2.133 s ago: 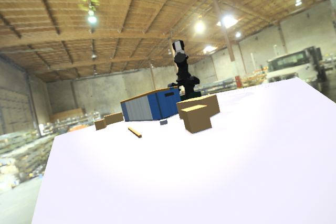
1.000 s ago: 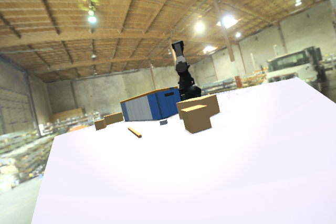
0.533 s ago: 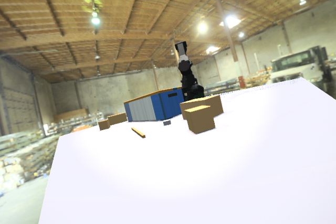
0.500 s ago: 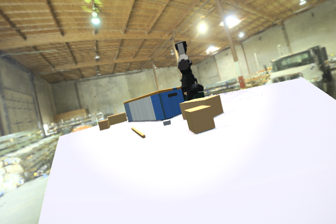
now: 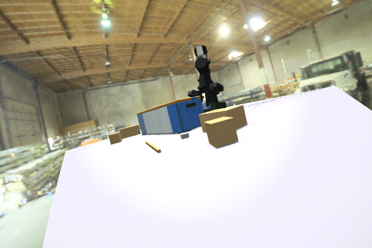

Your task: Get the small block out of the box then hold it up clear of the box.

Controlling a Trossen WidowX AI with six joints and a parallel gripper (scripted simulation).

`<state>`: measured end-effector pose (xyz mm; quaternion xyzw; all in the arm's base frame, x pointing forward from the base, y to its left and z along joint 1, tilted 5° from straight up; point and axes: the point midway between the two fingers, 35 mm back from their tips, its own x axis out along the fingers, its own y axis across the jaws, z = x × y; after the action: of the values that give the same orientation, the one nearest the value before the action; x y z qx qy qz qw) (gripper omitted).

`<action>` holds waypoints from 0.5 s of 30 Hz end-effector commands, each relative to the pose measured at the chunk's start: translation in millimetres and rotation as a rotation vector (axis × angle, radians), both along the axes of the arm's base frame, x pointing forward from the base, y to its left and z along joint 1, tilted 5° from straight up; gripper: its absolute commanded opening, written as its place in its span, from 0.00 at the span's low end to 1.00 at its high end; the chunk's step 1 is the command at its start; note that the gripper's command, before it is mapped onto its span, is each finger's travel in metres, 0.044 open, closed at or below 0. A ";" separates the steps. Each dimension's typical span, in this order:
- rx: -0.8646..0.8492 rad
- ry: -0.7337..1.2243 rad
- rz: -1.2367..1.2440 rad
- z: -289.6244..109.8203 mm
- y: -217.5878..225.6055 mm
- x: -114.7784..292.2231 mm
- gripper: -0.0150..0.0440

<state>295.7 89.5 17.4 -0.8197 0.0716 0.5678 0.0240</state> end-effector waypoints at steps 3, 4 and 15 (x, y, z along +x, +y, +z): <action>0.020 -0.021 0.110 28.8 3.0 -4.0 0.25; 0.021 -0.023 0.130 32.8 3.2 -5.5 0.25; 0.036 -0.051 0.348 74.6 4.1 -26.0 0.25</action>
<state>275.9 93.0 75.0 -0.8293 -0.0490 0.5551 -0.0412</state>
